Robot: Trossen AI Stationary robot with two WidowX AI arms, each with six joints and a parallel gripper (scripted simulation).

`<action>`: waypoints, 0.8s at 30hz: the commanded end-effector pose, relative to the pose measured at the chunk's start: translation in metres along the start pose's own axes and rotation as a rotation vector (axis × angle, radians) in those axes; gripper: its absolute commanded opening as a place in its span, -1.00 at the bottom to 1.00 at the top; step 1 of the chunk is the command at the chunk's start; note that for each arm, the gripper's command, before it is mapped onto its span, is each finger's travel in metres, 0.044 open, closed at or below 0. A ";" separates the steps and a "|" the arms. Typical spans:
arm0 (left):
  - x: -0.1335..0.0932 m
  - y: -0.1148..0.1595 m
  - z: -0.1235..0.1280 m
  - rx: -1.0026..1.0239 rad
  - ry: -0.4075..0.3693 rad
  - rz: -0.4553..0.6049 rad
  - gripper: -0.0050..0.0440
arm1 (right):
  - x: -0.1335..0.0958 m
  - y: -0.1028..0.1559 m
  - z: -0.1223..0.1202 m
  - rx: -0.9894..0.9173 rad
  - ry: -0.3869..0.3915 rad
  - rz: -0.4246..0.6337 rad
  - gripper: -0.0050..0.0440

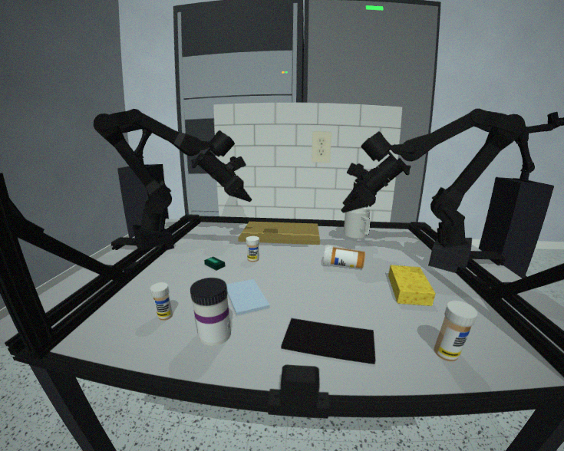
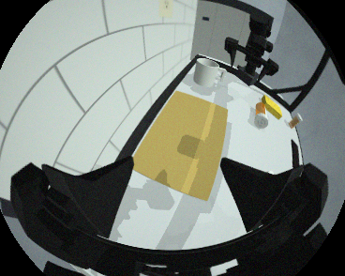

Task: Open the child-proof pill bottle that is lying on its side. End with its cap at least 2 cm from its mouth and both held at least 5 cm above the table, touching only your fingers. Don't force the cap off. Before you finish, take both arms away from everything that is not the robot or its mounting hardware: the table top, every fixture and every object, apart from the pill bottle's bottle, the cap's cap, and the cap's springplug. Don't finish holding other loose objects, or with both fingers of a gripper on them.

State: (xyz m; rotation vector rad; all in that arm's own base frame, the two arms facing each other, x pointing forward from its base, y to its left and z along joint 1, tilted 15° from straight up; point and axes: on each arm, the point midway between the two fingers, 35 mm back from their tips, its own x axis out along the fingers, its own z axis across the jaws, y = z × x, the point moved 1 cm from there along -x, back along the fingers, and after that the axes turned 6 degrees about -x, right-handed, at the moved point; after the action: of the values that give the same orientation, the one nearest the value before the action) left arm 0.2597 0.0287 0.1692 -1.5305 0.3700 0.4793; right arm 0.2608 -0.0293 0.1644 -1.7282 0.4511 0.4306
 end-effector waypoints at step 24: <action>0.000 0.000 0.000 0.000 0.000 0.000 1.00 | 0.027 0.012 0.124 0.002 -0.098 0.753 1.00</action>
State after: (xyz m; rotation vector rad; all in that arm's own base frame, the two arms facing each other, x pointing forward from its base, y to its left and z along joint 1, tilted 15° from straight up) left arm 0.2597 0.0287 0.1692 -1.5305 0.3700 0.4793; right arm 0.2726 0.0772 0.1192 -1.4755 0.9610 1.0110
